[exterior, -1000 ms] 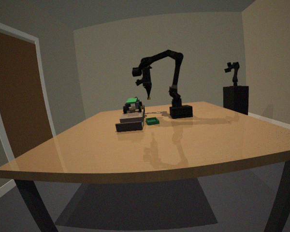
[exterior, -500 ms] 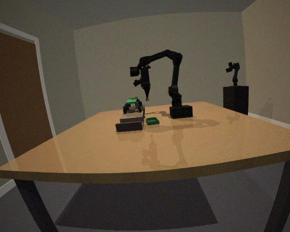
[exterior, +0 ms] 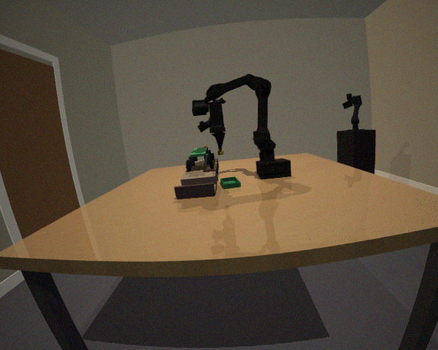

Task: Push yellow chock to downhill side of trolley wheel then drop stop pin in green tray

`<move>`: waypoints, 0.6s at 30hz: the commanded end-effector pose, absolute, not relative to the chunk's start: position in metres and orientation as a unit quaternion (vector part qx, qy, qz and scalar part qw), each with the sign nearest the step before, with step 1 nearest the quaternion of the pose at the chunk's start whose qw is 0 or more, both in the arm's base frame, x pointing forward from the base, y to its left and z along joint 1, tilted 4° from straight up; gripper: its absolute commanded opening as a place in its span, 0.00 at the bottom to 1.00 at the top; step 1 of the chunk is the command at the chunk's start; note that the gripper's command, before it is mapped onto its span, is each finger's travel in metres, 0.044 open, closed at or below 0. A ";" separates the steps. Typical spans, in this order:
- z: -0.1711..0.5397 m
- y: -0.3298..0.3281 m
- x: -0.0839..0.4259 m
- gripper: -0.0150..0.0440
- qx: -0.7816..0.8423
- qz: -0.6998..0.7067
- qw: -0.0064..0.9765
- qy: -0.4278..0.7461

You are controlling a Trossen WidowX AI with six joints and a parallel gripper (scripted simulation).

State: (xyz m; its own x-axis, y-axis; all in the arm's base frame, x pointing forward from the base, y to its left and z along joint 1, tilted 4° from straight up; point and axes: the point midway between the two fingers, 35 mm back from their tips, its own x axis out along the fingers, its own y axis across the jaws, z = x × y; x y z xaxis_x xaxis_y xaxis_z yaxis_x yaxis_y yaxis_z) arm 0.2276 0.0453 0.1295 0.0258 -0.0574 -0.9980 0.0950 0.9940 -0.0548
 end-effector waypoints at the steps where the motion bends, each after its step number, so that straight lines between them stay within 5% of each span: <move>1: 0.128 0.058 0.233 0.25 0.014 -0.055 0.718 0.694; 18: 0.120 0.125 0.254 0.25 0.011 -0.058 0.718 0.694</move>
